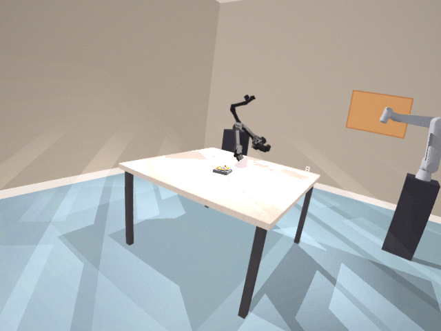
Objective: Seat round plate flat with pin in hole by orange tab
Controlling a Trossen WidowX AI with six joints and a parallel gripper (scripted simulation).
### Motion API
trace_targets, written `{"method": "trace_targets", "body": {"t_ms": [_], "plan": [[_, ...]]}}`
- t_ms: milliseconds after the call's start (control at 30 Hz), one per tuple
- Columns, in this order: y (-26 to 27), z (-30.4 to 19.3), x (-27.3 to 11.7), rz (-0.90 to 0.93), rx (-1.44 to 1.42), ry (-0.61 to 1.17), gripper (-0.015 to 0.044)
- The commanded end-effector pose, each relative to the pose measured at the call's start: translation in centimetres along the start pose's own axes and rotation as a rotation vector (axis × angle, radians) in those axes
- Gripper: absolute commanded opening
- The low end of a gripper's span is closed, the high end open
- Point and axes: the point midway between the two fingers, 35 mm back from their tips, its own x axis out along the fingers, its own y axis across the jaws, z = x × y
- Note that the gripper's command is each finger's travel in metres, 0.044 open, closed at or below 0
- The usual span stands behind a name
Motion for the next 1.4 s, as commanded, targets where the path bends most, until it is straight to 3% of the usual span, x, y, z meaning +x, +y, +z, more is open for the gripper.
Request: {"method": "trace_targets", "body": {"t_ms": [0,467,767,1367], "plan": [[0.0,-0.1,0.1,0.000,0.007,0.008,0.0374],[-5.9,-5.3,9.7,-0.226,0.177,0.599,0.0006],[-12.1,-10.1,13.4,-0.362,0.226,0.933,0.0000],[-22.6,-19.7,13.7,-0.429,0.406,1.530,0.0000]]}}
